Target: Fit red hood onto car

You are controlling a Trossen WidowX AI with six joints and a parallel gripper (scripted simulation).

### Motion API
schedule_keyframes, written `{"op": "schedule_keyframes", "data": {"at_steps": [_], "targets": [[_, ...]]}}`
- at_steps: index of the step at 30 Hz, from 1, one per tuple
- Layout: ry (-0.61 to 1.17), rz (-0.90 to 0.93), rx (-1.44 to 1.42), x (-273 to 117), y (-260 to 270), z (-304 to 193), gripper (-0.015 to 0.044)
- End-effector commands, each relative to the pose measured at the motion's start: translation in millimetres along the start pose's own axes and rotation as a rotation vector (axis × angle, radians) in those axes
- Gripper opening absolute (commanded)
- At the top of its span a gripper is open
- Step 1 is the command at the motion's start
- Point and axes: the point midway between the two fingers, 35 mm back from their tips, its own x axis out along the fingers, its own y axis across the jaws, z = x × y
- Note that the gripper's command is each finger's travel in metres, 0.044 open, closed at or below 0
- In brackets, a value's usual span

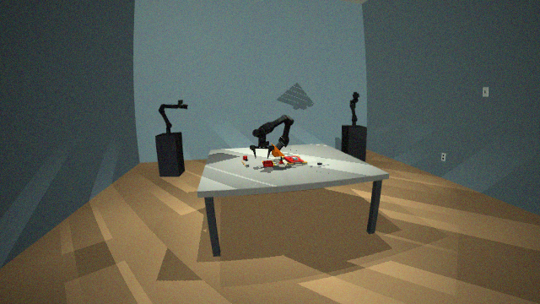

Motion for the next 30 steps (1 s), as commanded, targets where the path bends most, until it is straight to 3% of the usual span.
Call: {"op": "schedule_keyframes", "data": {"at_steps": [1,10,20,30], "targets": [[-0.192,-0.019,0.033,4,-12,3,0.044],[-0.457,0.005,0.052,4,-10,-6,0.044],[-0.701,0.09,0.022,-18,26,-31,0.044],[-0.75,0.117,0.008,-25,41,-40,0.044]]}}
